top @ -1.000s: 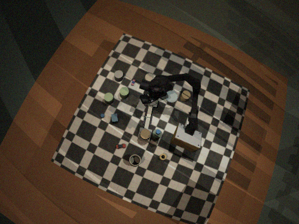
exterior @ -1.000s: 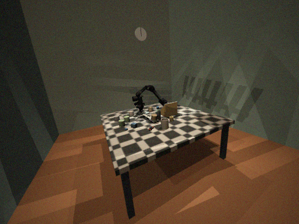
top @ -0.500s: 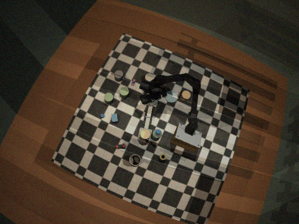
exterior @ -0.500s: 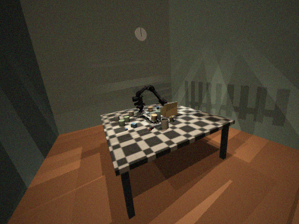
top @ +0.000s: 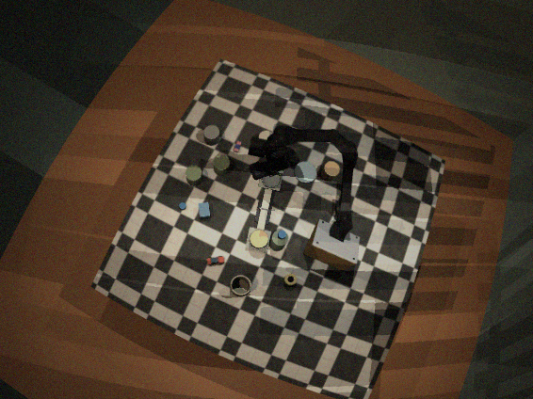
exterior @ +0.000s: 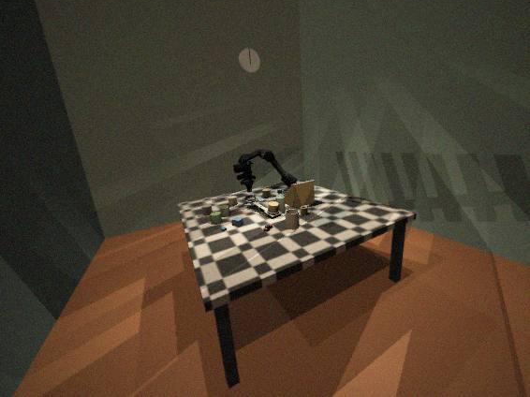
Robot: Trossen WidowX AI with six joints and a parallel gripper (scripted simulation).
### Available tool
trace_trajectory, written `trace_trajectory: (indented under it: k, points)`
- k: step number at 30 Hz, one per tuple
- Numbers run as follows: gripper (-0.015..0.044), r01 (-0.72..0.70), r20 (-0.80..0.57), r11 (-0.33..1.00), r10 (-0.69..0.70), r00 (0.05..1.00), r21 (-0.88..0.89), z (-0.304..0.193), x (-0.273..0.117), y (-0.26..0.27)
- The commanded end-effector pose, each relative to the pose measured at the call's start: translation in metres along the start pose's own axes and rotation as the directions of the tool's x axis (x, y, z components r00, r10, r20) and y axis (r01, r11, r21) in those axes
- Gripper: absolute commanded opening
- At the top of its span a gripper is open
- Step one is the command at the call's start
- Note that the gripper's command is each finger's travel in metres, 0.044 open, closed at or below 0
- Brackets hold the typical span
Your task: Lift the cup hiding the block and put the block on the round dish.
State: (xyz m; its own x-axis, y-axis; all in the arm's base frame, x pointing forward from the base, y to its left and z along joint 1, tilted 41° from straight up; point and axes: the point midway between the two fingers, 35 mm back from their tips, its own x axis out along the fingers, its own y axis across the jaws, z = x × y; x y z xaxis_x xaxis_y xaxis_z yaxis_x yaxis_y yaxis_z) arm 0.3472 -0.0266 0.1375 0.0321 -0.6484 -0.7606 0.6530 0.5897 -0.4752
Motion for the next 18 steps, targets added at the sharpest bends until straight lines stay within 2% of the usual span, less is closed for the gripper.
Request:
trace_trajectory:
  k: [1,8,18]
  points:
    - [0.0000,-0.006,-0.001,1.000,0.006,1.000,0.003,-0.001,-0.025,0.000]
    - [0.0000,-0.006,0.000,1.000,0.006,1.000,0.003,-0.002,-0.036,-0.002]
    - [0.0000,-0.019,-0.015,1.000,0.019,1.000,0.003,0.009,-0.012,-0.041]
